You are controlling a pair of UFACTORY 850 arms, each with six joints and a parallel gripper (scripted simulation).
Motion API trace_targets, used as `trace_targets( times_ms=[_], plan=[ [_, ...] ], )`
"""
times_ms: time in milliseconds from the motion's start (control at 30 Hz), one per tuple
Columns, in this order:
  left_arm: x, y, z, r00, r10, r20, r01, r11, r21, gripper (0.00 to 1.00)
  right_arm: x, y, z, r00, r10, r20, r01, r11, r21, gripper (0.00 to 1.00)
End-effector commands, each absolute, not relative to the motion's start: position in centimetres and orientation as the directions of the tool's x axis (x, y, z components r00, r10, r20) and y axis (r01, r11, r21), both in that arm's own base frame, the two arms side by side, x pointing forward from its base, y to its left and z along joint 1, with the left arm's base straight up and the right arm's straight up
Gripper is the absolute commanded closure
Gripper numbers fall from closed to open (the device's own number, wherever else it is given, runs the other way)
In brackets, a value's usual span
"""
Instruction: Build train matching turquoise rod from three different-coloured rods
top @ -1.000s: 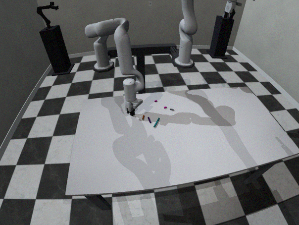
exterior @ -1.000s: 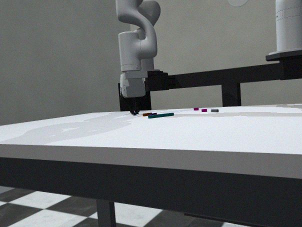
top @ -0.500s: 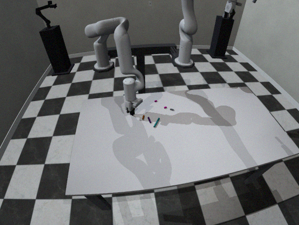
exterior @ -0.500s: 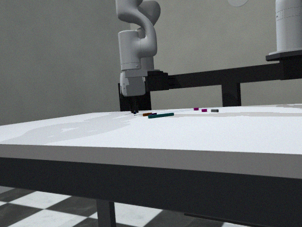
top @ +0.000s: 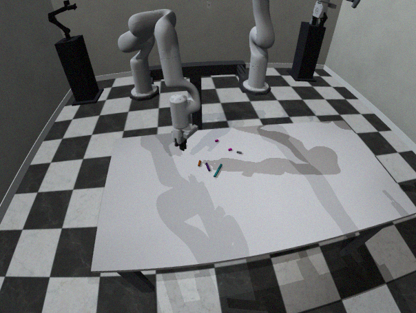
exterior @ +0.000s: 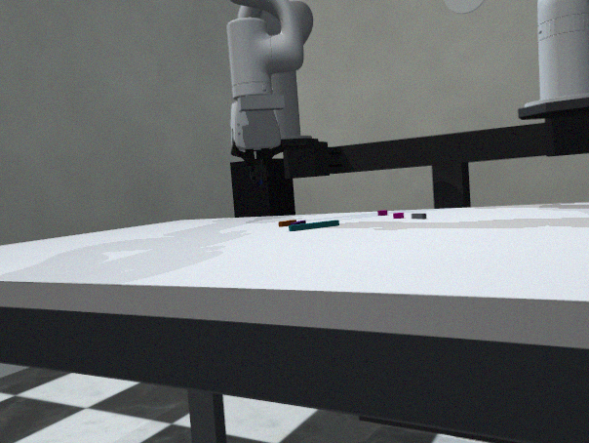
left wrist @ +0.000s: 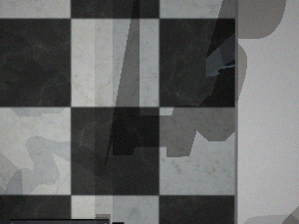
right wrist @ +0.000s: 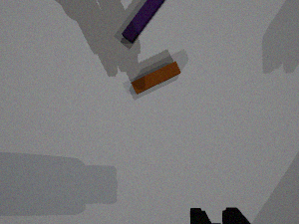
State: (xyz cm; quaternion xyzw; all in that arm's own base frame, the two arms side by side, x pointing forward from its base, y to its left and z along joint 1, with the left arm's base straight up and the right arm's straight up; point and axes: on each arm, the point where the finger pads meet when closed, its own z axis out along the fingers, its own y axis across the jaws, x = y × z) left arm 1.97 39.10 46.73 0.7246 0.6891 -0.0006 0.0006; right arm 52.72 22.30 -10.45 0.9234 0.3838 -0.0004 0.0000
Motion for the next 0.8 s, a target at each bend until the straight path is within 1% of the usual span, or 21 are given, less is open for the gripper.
trace_targets(
  times_ms=[0, 433, 500, 767],
  plan=[
    [2.0, 39.1, 46.8, 0.050, 0.999, 0.000, 0.999, -0.050, 0.000, 0.00, 52.8, 22.4, -9.2, 0.705, 0.709, 0.002, 0.709, -0.705, 0.001, 0.94],
    [2.0, 39.1, 46.8, 0.050, 0.999, 0.000, 0.999, -0.050, 0.000, 0.00, 52.3, 23.5, -9.1, 0.705, 0.709, 0.002, 0.709, -0.705, 0.001, 0.94],
    [2.0, 39.1, 46.8, 0.050, 0.999, 0.000, 0.999, -0.050, 0.000, 0.00, 50.4, 27.1, -9.1, 0.704, 0.710, 0.002, 0.710, -0.704, 0.001, 0.94],
    [2.0, 39.1, 46.8, 0.050, 0.999, 0.000, 0.999, -0.050, 0.000, 0.00, 45.6, 33.9, -9.0, 0.703, 0.712, 0.002, 0.712, -0.703, 0.000, 0.94]
  ],
)
